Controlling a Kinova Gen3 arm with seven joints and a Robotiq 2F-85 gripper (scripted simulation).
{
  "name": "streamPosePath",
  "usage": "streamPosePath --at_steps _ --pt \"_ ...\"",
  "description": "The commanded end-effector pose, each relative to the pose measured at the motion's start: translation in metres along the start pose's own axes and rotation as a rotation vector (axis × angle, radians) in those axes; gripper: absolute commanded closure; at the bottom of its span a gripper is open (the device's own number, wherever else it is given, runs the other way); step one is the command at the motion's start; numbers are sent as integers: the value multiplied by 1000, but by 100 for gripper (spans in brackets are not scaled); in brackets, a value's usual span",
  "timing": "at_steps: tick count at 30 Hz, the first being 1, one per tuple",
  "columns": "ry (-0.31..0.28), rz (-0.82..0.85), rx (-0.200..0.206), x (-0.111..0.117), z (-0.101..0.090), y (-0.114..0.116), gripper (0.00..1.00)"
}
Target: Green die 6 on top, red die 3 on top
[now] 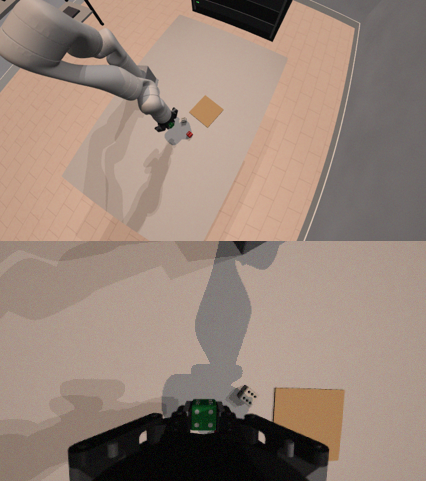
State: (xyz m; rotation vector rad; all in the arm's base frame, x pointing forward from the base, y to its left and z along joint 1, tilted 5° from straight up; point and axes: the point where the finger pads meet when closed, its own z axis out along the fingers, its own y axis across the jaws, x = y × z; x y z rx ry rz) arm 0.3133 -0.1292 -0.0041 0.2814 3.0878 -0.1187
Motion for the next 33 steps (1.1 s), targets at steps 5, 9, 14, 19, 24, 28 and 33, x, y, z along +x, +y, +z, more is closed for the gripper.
streamPosePath --at_steps 5,9,14,19,24,28,33 --pt "6 74 -2 2 0 1 79" --pt "15 186 -5 4 2 3 79" --pt "30 381 -8 8 3 6 79" --pt "39 524 -9 10 4 7 79" --pt "51 796 -6 12 6 10 79" --pt "57 1033 -2 12 8 12 79" --pt "57 1334 4 10 9 13 79"
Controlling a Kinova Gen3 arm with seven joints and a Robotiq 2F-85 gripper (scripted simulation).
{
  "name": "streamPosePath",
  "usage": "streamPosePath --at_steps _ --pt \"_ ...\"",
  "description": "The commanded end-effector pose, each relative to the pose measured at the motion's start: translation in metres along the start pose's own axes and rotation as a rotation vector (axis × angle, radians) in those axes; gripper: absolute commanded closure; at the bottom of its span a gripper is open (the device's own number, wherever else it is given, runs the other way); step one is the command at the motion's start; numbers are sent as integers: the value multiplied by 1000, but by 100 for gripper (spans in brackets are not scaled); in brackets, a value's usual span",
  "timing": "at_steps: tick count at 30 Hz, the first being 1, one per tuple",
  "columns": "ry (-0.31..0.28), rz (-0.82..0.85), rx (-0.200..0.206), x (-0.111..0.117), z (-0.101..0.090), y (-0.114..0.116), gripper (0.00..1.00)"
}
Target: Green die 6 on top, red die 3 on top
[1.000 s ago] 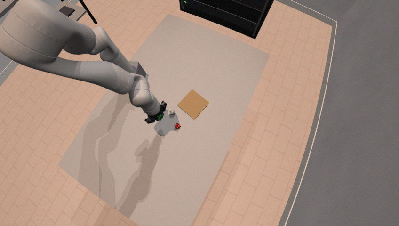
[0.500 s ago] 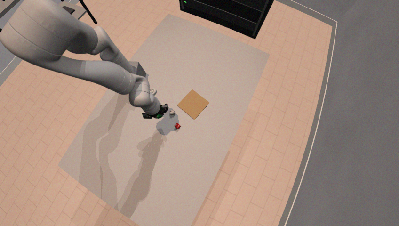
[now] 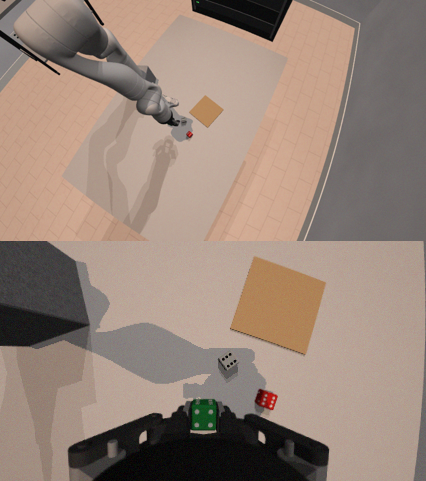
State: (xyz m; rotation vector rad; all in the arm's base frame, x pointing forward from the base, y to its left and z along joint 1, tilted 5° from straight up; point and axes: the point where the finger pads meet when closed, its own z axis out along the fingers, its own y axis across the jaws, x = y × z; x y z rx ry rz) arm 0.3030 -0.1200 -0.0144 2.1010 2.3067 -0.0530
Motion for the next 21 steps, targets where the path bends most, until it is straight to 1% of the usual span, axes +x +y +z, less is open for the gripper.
streamPosePath --at_steps 1,2,9,14,17,19,21 --pt "-3 39 -2 4 0 3 79" --pt "-3 39 -2 4 0 3 79" --pt "-10 430 -15 2 1 8 79" --pt "-15 660 -29 -1 2 11 79" --pt "-18 771 -38 -3 2 13 79" --pt "-18 771 -38 -3 2 13 79" --pt "-20 833 -43 -4 2 14 79"
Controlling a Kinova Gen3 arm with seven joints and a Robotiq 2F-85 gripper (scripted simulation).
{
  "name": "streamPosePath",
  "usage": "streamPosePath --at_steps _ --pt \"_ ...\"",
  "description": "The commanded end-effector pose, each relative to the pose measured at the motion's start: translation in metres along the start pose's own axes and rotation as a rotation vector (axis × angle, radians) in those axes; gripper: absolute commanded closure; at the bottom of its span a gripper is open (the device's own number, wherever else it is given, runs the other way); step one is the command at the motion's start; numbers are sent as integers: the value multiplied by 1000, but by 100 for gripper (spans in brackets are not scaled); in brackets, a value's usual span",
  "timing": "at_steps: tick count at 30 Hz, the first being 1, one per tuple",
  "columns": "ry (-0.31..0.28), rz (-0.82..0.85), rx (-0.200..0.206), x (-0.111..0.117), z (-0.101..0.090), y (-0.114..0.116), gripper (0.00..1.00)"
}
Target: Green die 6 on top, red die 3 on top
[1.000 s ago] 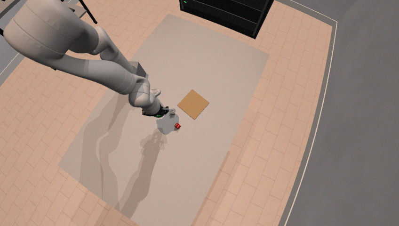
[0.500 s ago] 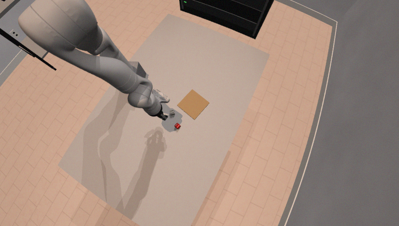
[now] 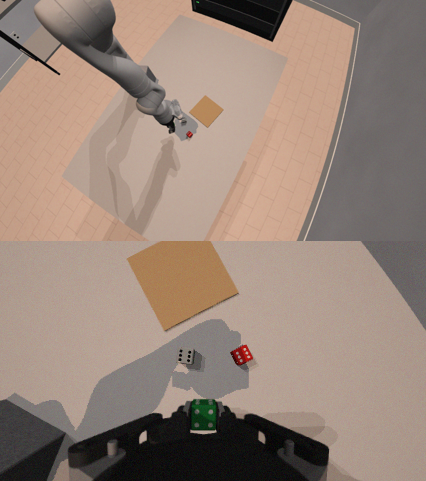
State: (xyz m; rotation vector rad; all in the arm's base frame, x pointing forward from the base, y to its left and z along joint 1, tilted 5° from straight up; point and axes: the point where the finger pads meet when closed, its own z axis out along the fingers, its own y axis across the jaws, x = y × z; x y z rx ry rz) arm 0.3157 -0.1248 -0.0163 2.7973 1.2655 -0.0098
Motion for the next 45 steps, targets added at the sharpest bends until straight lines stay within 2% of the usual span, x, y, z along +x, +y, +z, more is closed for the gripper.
streamPosePath --at_steps 1,11,32,38,45 --pt "-1 45 -6 2 0 1 79" --pt "-1 184 -19 2 0 5 79" --pt "21 190 -19 2 1 5 79" --pt "67 189 -22 1 1 4 79" --pt "157 188 -33 1 1 4 79"
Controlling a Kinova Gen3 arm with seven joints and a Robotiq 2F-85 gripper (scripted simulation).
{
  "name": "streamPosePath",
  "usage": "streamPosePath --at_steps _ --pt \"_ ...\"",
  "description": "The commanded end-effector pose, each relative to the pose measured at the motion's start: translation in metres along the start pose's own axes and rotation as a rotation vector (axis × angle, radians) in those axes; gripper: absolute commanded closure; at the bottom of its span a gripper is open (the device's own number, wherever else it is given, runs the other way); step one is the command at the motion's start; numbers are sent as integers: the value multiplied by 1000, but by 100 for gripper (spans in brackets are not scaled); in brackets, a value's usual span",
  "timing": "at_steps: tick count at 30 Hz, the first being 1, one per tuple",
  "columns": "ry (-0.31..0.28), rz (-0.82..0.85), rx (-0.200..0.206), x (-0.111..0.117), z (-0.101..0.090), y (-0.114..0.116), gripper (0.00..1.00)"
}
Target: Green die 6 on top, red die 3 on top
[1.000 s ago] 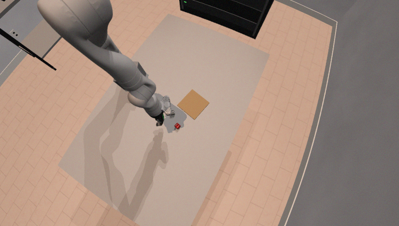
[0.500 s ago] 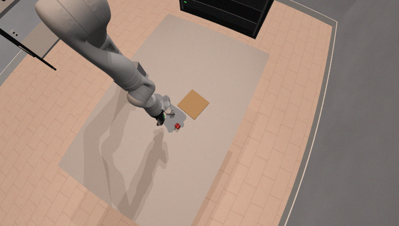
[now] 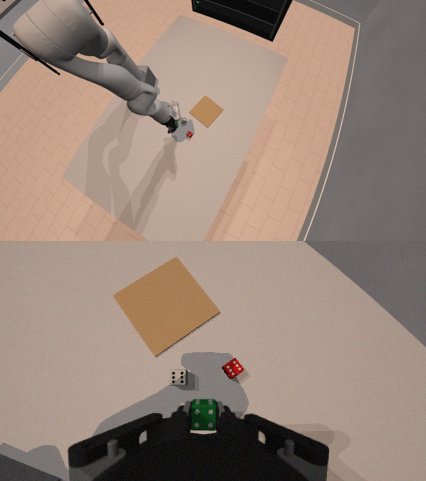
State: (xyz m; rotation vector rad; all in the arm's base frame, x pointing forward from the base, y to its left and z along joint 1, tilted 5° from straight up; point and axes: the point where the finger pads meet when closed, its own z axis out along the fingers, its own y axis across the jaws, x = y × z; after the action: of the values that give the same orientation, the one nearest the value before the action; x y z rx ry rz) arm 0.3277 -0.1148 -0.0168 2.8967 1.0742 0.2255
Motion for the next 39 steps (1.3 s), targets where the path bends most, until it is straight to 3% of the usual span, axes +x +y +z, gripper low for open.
streamPosePath --at_steps 1,4,12,19,21,35,39 --pt "25 44 1 -14 -1 4 79" --pt "41 44 1 -15 0 4 79" --pt "192 43 -2 -15 0 3 79" --pt "357 43 -6 -16 1 3 79" --pt "357 43 -6 -16 1 3 79" --pt "709 42 -7 -16 2 -1 79" --pt "751 42 -8 -15 2 -1 79"
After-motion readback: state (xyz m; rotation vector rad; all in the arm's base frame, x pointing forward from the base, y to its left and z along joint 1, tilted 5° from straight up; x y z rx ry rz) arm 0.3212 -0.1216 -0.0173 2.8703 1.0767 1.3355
